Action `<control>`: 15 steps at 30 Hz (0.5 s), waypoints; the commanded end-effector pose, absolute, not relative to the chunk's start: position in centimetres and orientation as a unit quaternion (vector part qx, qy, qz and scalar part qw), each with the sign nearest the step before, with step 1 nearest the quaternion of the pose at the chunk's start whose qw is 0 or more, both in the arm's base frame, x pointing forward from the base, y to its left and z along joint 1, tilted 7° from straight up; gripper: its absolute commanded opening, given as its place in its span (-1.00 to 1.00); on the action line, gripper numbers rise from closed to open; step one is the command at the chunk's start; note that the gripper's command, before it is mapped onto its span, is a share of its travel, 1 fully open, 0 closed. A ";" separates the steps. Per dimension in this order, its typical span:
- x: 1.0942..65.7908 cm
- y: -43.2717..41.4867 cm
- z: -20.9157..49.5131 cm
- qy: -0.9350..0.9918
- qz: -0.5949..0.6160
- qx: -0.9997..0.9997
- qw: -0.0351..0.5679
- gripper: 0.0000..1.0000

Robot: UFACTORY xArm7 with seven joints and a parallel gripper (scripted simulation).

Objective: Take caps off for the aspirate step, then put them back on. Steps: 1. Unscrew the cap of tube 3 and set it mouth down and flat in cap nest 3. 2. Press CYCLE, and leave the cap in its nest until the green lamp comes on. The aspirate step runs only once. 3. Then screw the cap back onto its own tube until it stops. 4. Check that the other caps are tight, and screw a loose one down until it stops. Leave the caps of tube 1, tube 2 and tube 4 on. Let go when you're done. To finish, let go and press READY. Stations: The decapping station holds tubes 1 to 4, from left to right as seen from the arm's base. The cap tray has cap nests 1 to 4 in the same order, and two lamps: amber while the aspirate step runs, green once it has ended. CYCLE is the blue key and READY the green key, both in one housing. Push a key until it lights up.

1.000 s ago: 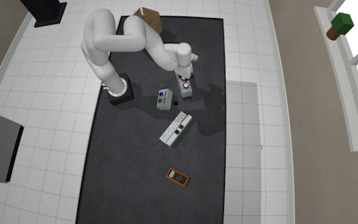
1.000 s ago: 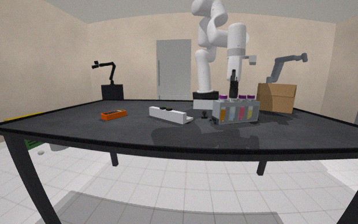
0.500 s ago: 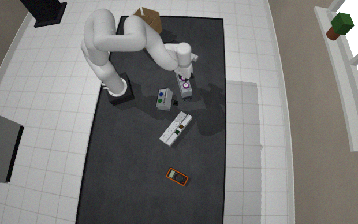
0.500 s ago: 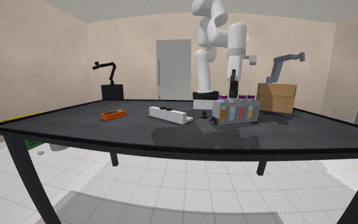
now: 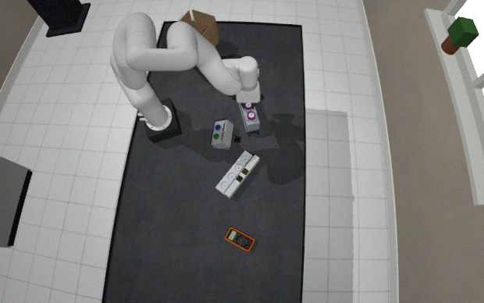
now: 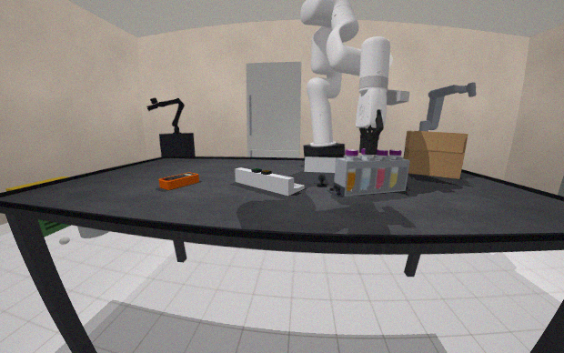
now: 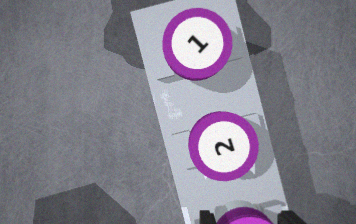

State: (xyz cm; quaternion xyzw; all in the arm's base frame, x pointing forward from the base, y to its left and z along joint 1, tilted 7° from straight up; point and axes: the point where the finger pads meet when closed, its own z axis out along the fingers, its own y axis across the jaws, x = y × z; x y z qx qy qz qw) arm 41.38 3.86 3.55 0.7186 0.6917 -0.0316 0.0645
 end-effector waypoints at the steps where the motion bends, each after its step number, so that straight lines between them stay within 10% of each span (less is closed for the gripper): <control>1: 41.6 3.9 3.7 0.765 -0.032 0.642 0.052 -1.00; 15: 41.6 3.9 3.7 0.920 -0.046 0.387 0.040 -1.00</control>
